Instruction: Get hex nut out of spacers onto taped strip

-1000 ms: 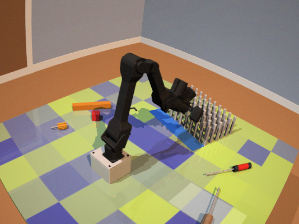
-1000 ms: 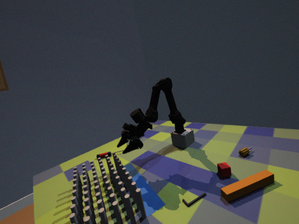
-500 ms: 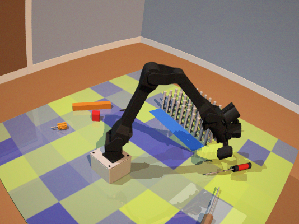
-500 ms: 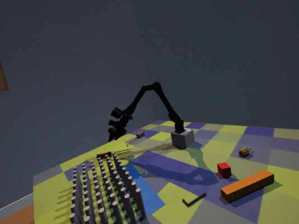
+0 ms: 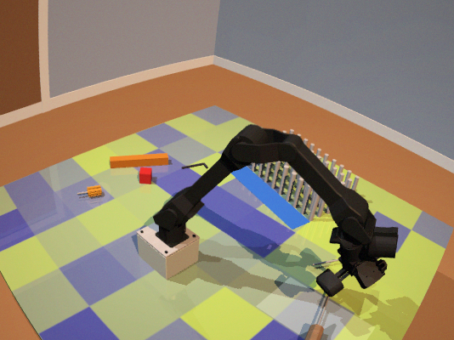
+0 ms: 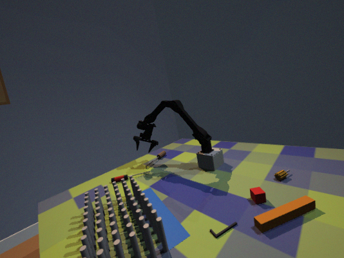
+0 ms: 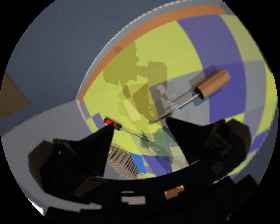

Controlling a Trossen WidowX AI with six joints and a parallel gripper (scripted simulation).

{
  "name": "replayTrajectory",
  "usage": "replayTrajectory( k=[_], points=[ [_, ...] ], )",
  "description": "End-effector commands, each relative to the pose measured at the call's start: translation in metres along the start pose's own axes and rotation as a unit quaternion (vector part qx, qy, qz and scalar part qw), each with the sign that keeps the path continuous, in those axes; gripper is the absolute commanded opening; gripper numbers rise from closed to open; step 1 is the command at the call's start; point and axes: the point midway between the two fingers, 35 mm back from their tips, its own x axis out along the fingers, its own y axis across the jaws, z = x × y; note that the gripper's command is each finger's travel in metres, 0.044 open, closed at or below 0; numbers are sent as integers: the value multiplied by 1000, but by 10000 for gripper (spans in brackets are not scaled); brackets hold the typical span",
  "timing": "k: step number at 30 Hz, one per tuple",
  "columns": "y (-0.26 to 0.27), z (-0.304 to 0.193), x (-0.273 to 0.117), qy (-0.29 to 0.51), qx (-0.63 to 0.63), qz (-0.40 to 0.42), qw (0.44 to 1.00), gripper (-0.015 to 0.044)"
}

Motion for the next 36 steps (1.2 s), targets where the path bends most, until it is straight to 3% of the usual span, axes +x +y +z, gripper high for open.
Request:
replayTrajectory(
  k=[1, 6, 9, 17, 23, 35, 36],
  points=[
    [-42, 35, -34, 33, 153, 2, 988, 440],
    [-105, 69, -88, 77, 364, 19, 928, 440],
    [-122, 75, -104, 89, 419, 26, 903, 440],
    [-123, 75, -102, 89, 419, 26, 903, 440],
    [-155, 73, -53, 89, 419, 26, 903, 440],
    [-156, 72, -54, 92, 424, 23, 901, 440],
    [-156, 72, -54, 92, 424, 23, 901, 414]
  ],
)
